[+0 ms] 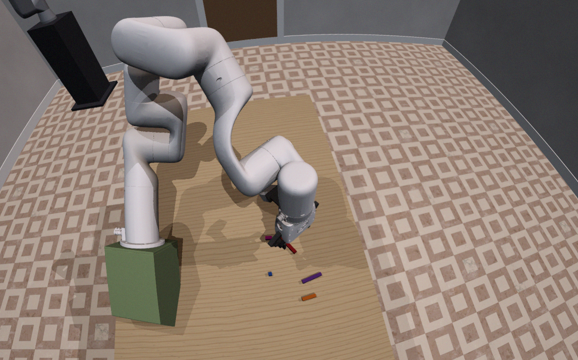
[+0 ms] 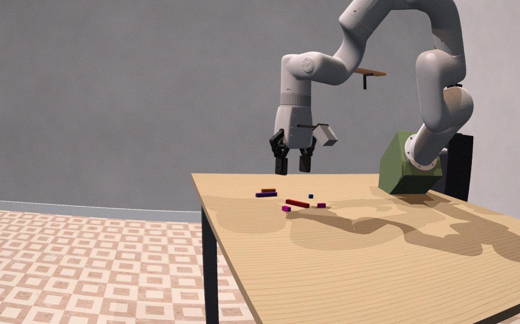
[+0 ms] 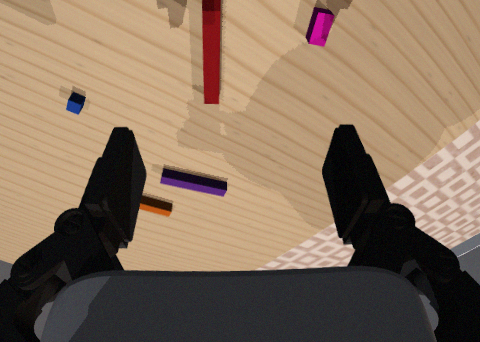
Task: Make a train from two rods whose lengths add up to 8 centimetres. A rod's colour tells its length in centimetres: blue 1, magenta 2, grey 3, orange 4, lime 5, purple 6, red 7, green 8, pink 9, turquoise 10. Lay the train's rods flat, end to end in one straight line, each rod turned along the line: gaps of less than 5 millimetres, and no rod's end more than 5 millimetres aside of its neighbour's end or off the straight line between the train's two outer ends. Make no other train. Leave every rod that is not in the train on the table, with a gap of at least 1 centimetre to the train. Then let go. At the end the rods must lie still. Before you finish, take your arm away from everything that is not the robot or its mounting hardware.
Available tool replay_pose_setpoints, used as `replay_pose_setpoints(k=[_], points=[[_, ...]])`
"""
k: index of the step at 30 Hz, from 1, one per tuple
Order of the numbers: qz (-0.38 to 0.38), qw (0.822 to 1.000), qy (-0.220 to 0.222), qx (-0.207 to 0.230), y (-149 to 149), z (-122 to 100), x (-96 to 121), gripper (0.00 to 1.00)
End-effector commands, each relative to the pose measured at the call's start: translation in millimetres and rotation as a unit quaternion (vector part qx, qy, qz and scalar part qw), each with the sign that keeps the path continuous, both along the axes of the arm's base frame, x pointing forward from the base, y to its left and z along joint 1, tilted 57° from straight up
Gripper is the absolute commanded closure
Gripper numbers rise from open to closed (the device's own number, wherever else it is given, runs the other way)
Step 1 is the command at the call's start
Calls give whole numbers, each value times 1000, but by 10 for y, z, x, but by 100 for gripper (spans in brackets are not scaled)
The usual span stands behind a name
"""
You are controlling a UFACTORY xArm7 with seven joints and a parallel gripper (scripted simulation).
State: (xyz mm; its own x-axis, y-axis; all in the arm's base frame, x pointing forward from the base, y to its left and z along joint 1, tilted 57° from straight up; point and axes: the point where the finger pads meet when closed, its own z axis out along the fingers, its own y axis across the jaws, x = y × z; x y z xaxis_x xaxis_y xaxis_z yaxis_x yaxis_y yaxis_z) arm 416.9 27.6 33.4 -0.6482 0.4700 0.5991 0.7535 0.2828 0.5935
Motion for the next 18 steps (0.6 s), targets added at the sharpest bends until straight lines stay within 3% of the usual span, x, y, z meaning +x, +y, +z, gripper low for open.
replay_pose_setpoints(k=[1, 5, 7, 8, 18], points=[[43, 997, -71, -5, -114, -108, 87, 0], [72, 990, -117, -11, -183, -198, 130, 0], [72, 990, -117, -11, -183, -198, 130, 0], [94, 984, -151, -16, -233, -269, 158, 0], [162, 952, -257, -34, -391, -543, 230, 0]])
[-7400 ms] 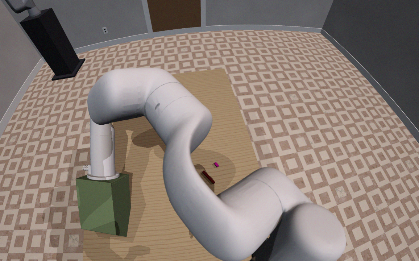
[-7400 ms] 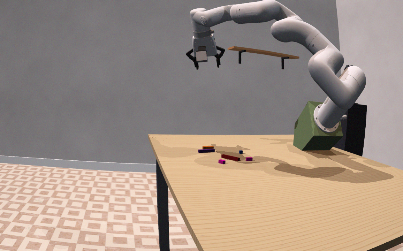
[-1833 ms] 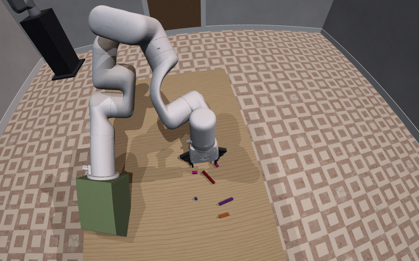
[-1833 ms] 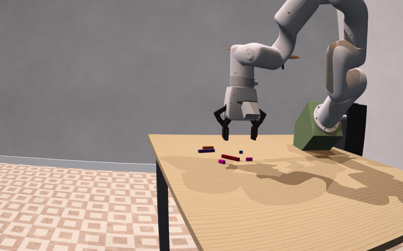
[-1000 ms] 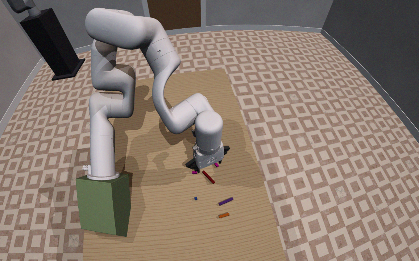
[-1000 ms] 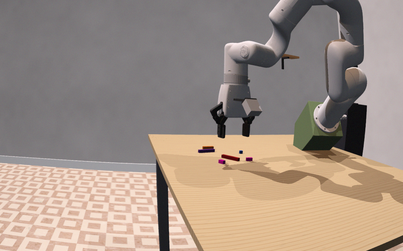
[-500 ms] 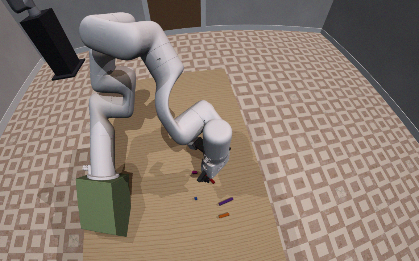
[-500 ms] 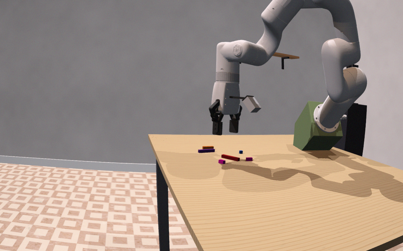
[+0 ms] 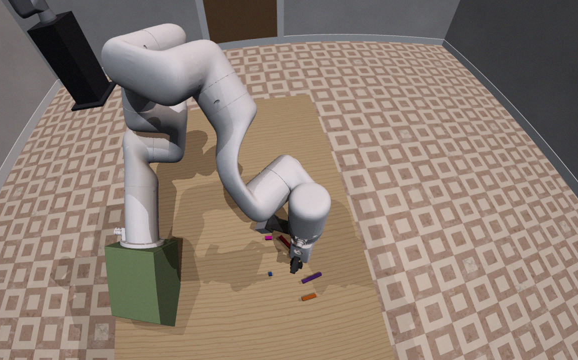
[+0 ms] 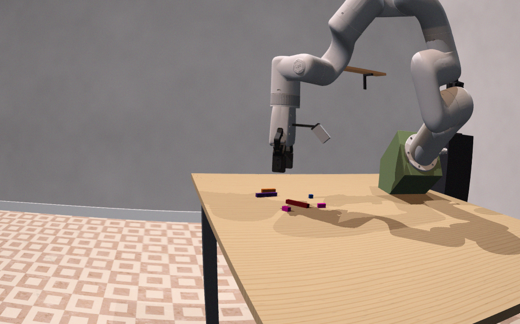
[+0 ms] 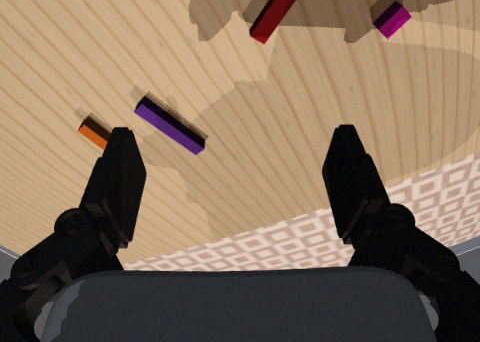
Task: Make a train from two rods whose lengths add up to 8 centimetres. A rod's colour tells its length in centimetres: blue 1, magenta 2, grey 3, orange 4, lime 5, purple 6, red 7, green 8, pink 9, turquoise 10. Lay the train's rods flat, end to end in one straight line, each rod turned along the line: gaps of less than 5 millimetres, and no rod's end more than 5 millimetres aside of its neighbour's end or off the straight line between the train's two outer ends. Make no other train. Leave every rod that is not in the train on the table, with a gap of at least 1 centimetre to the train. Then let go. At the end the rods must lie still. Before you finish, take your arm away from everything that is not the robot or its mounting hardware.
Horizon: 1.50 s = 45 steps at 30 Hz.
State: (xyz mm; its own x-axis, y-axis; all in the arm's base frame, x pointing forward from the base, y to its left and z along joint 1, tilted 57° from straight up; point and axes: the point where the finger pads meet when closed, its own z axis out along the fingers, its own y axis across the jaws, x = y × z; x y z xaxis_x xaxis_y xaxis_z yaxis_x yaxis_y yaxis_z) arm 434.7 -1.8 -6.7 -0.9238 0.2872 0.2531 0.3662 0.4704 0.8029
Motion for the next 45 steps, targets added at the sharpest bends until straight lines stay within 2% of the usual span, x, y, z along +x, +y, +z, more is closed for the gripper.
replay_pose_setpoints(k=[1, 4, 6, 8, 14, 45], points=[[44, 997, -71, -8, -113, -174, 58, 0], [66, 992, -105, -15, -159, -273, 72, 0], [66, 992, -105, -15, -159, -273, 72, 0], [94, 985, -146, -23, -213, -403, 84, 0], [131, 970, -200, -34, -280, -589, 91, 0], [134, 969, -203, -35, -284, -601, 91, 0]])
